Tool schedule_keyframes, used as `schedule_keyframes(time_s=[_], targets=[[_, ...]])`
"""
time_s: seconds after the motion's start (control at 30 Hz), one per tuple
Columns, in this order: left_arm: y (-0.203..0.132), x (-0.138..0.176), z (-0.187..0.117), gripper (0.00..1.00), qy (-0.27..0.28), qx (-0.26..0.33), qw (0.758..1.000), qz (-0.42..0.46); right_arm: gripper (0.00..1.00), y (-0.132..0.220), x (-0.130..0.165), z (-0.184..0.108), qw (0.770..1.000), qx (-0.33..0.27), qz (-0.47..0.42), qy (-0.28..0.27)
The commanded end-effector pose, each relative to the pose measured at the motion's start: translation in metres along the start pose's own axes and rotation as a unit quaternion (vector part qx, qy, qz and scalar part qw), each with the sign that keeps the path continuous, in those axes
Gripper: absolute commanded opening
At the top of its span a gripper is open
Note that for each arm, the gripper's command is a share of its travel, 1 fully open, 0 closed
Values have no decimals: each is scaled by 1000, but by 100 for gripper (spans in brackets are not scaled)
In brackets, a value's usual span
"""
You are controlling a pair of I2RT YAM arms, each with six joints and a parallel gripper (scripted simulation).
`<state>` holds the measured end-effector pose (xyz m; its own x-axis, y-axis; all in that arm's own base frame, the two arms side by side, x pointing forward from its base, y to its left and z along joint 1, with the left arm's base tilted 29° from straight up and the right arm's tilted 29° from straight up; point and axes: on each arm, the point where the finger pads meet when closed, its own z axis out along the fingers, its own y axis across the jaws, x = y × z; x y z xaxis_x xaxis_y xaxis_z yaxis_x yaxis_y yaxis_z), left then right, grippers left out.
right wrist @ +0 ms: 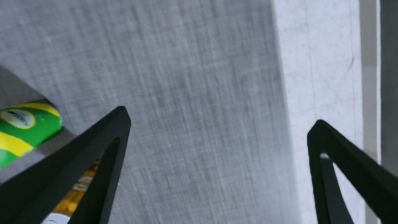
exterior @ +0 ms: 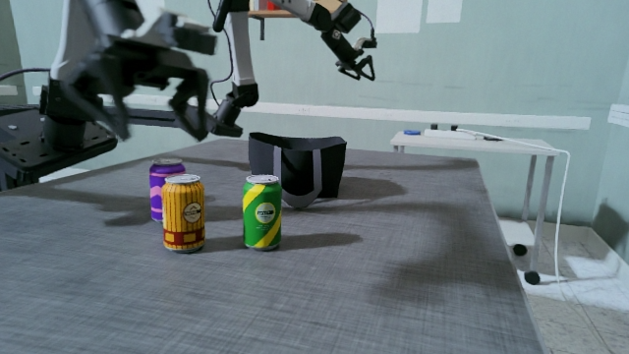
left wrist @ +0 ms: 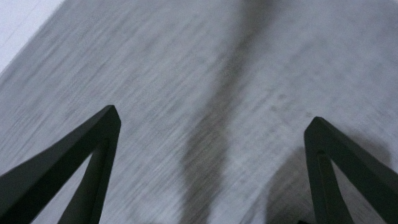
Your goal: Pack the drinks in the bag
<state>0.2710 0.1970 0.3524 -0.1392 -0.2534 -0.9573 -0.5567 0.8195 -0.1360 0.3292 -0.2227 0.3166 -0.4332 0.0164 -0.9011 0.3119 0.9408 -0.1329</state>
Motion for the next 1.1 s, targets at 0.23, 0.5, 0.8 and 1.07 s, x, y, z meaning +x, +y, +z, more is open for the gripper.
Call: schedule_keyframes(time_s=[0.23, 0.5, 0.8, 1.07], targets=[[-69, -31, 13, 100, -78, 81, 992, 58, 100, 57, -64, -17, 992, 2, -1, -125], [-158, -29, 5, 100, -112, 186, 972, 91, 100, 135, -99, -46, 975, -65, 27, -212], [-217, -35, -20, 100, -146, 256, 950, 99, 100, 186, -113, -76, 956, -124, 52, -259], [-233, -26, -29, 100, -136, 289, 942, 103, 100, 204, -123, -97, 947, -157, 36, -278]])
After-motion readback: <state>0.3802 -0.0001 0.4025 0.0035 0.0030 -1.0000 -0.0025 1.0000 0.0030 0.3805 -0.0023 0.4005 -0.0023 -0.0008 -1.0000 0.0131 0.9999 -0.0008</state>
